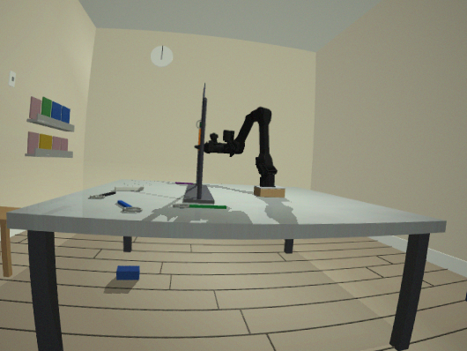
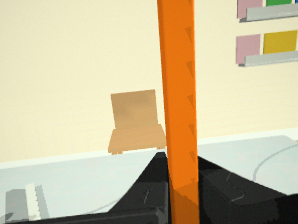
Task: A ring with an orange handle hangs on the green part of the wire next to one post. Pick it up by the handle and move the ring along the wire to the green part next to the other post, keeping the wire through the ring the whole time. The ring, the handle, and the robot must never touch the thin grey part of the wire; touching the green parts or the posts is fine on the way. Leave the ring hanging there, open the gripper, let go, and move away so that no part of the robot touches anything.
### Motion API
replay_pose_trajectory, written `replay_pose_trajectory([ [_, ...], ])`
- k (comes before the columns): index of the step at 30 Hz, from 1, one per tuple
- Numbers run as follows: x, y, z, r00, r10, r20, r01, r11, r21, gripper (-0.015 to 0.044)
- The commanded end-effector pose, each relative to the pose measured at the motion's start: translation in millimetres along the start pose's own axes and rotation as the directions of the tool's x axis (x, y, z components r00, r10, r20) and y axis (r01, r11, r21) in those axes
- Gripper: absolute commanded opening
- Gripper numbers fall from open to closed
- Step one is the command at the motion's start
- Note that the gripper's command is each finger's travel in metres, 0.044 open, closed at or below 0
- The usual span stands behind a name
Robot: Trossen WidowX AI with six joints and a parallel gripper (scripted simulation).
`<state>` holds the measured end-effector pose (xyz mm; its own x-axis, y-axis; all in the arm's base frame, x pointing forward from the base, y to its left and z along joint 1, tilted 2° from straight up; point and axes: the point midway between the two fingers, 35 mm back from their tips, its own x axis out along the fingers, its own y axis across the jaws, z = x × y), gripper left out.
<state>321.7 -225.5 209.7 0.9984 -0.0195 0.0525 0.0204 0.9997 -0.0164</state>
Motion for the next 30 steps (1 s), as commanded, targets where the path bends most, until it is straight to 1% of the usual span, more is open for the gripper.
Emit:
replay_pose_trajectory([
  [1, 0.0, 5.2, 2.1, 1.000, -0.003, 0.004, 0.003, 1.000, -0.009, -0.0150],
  [17, 0.3, 24.1, 2.0, 1.000, -0.002, 0.003, 0.002, 1.000, 0.017, -0.0150],
  [30, 0.6, 50.2, 2.8, 1.000, -0.001, 0.004, 0.000, 0.992, 0.124, -0.0150],
])
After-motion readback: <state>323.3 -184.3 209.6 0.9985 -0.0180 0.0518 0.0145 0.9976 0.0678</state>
